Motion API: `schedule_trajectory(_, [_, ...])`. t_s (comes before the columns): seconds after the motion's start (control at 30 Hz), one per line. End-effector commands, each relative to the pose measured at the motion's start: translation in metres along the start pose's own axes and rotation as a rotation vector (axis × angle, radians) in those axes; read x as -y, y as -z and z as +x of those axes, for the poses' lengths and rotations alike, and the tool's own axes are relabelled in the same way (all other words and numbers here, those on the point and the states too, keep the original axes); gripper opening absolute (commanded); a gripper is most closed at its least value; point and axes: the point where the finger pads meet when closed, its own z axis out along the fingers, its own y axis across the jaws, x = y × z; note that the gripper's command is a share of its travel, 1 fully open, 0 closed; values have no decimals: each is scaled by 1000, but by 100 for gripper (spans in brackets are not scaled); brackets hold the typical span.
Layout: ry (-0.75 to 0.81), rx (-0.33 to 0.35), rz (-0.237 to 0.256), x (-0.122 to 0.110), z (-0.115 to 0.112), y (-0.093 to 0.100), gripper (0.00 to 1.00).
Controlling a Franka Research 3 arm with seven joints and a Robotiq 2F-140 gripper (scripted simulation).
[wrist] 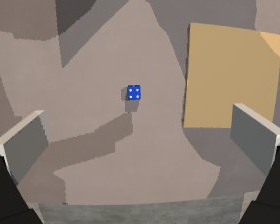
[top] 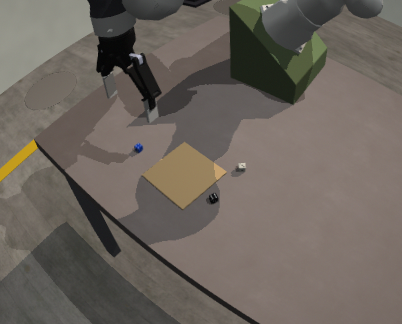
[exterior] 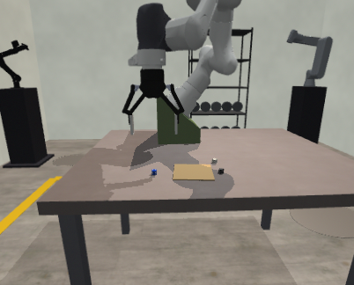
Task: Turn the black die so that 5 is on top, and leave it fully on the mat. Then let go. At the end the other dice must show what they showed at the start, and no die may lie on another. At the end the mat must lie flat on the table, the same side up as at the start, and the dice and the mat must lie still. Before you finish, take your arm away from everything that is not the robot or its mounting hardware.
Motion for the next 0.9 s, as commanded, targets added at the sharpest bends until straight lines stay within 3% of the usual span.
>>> schedule_trajectory(0.0, [13,8,9,5,-2,3,100])
schedule_trajectory(0.53, [13,8,8,6,-2,1,100])
schedule_trajectory(0.7, [14,8,7,6,-2,-8,100])
schedule_trajectory(0.87, [14,8,7,7,-3,-41,100])
